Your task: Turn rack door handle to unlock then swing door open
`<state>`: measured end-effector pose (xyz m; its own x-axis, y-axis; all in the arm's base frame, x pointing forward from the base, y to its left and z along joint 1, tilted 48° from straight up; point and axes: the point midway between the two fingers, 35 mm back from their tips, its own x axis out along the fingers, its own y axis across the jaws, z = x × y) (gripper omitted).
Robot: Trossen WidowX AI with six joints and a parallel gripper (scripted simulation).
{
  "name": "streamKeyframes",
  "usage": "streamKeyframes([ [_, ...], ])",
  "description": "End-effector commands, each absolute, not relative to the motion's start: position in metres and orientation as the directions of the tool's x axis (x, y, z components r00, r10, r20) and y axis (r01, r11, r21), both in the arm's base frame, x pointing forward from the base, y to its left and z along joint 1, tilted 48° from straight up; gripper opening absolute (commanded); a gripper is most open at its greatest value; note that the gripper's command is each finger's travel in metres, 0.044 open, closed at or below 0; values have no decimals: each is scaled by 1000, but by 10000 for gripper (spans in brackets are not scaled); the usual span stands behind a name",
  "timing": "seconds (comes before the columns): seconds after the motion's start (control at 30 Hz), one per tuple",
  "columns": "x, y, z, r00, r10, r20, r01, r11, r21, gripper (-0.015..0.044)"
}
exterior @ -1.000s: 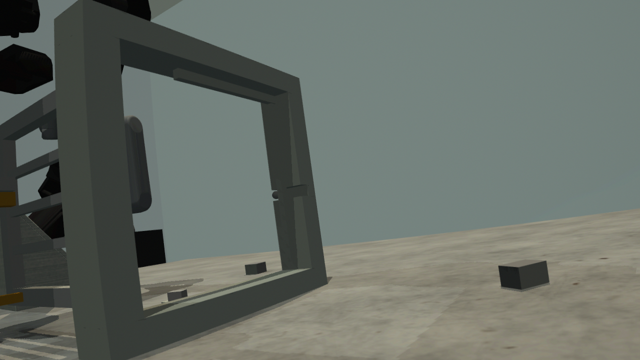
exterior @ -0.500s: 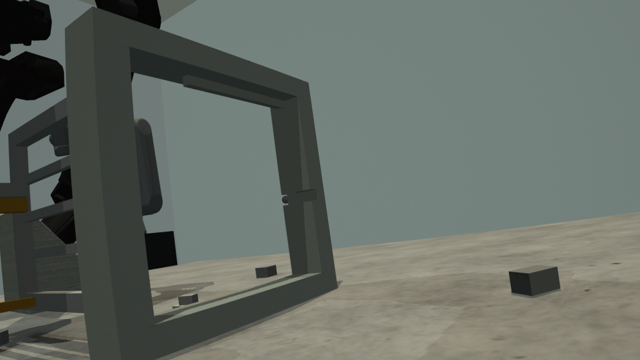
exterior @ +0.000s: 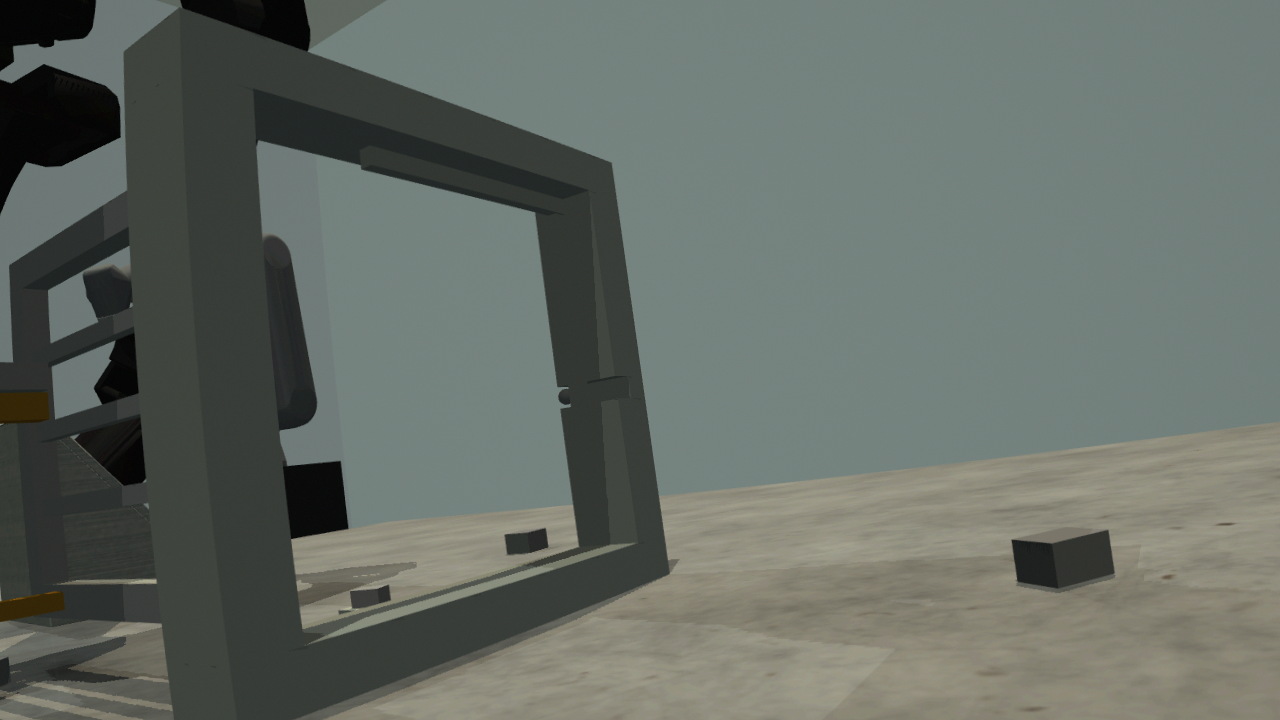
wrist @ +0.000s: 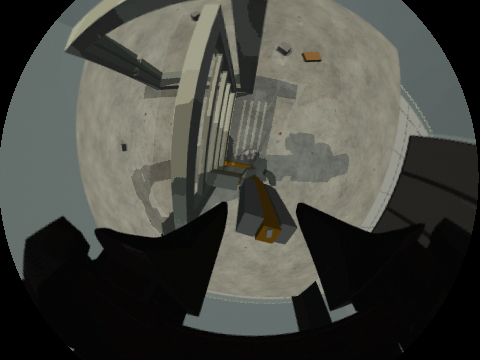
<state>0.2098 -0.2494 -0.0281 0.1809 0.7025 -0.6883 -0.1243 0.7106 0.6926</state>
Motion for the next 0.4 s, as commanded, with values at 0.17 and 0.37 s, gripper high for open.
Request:
streamKeyframes([
  [0.17, 208, -261, -17, 186, 688, -702, -129, 725, 676, 288],
  [0.37, 206, -268, -10, 190, 681, -707, -126, 731, 670, 288],
])
